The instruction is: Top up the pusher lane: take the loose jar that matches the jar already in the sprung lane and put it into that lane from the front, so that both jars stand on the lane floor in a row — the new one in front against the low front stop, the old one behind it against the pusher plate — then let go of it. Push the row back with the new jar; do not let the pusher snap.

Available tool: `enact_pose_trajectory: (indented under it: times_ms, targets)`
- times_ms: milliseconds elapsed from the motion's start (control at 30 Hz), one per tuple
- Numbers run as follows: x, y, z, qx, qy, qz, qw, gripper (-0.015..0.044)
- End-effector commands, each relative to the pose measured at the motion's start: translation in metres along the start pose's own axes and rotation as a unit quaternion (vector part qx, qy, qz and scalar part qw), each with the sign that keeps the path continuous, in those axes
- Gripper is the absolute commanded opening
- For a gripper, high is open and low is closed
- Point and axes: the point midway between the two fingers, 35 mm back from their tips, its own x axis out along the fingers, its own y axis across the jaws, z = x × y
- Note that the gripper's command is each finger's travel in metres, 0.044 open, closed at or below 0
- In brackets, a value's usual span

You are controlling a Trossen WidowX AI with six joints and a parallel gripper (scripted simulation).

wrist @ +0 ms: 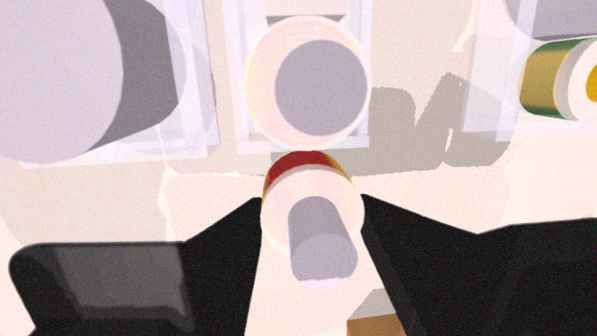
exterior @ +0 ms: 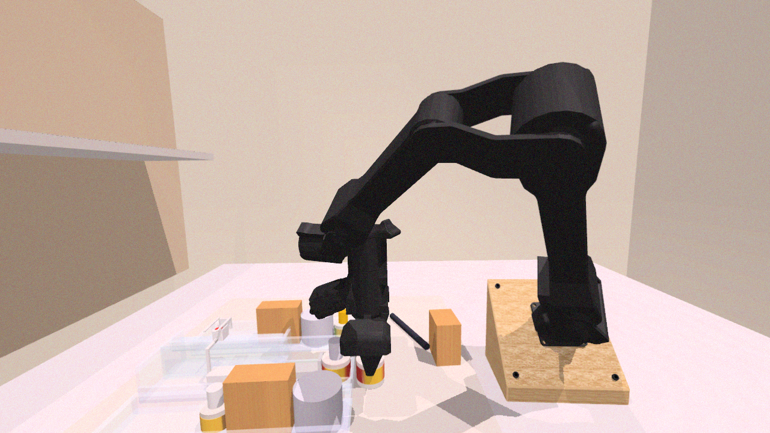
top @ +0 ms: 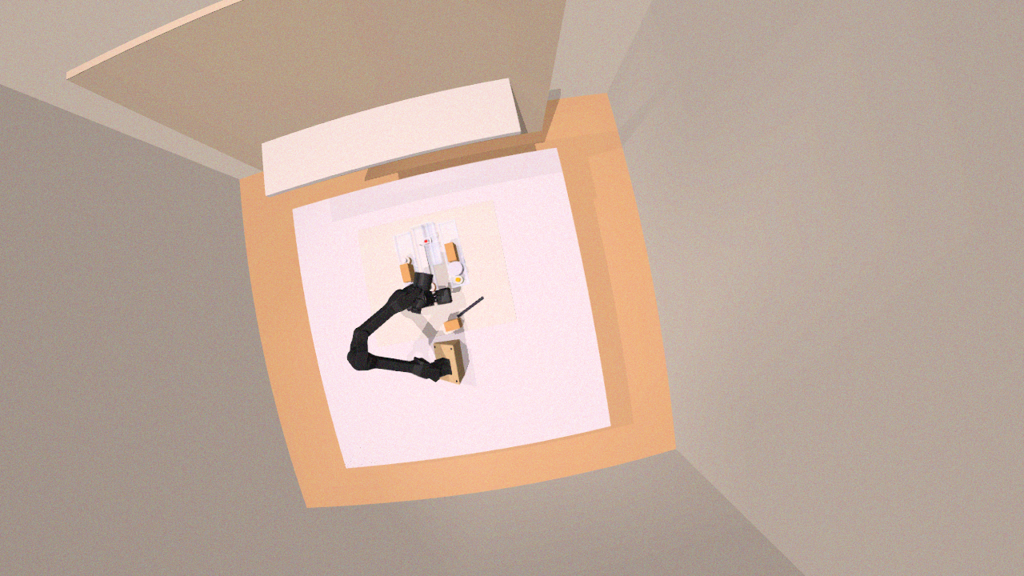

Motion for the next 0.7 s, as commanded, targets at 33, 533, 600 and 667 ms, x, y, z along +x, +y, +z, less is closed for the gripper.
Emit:
enact_pose_trajectory:
  times_ms: [33,533,600,667]
  targets:
    - [-0.017,-0.003,-0.002,-0.001,0.003,0.002,1.0,0.0]
    - [-0.102,0.003,-0.002,0.004,-0.003,-0.001,1.0,0.0]
    - [-0.102,0.003,-0.002,0.004,-0.003,-0.001,1.0,0.0]
    - [-0.099,0.003,-0.001,0.002,-0.003,-0.002,1.0,0.0]
